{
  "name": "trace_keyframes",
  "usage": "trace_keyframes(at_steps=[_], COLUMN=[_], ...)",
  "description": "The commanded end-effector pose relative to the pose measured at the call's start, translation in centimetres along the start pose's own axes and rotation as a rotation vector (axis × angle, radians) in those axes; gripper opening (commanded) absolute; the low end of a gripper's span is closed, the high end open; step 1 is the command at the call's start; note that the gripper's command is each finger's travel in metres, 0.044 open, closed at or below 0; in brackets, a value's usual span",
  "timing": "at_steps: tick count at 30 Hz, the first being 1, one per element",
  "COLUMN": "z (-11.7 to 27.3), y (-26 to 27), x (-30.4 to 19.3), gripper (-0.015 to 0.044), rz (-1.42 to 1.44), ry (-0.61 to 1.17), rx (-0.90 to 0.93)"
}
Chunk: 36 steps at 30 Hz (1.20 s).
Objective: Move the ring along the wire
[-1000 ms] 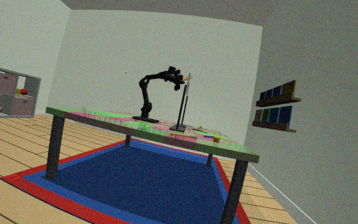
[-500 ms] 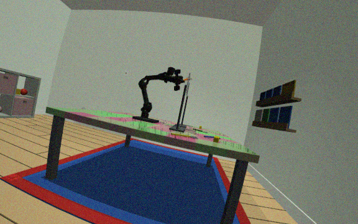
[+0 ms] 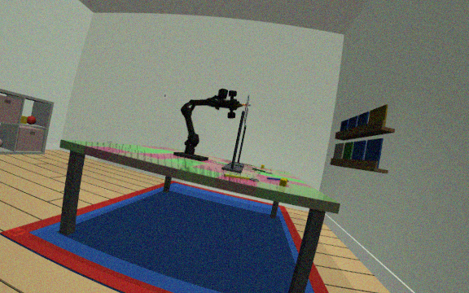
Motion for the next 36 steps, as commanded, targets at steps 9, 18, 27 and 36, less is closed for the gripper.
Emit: trace_keyframes(at_steps=[9,18,27,36], z=[0.03,-0.04,-0.12,-0.20], y=[0.28,0.39,0.48,0.56], x=[-0.29,-0.44,-0.60,-0.76], gripper=[-0.0150,-0.0150,-0.0150,-0.0150], rz=[0.140,0.240,0.339,0.436], ry=[-0.014,-0.028,-0.043,-0.057], rx=[-0.079,-0.135,-0.191,-0.245])
Point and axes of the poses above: the point midway between the two fingers, 35 mm back from their tips, its own z axis back along the fingers, its own y axis across the jaws, x = y × z, the point moved 10 cm from there along z, back along the fingers, and after that the axes turned 2 degrees about -z, right-handed, at the moved point
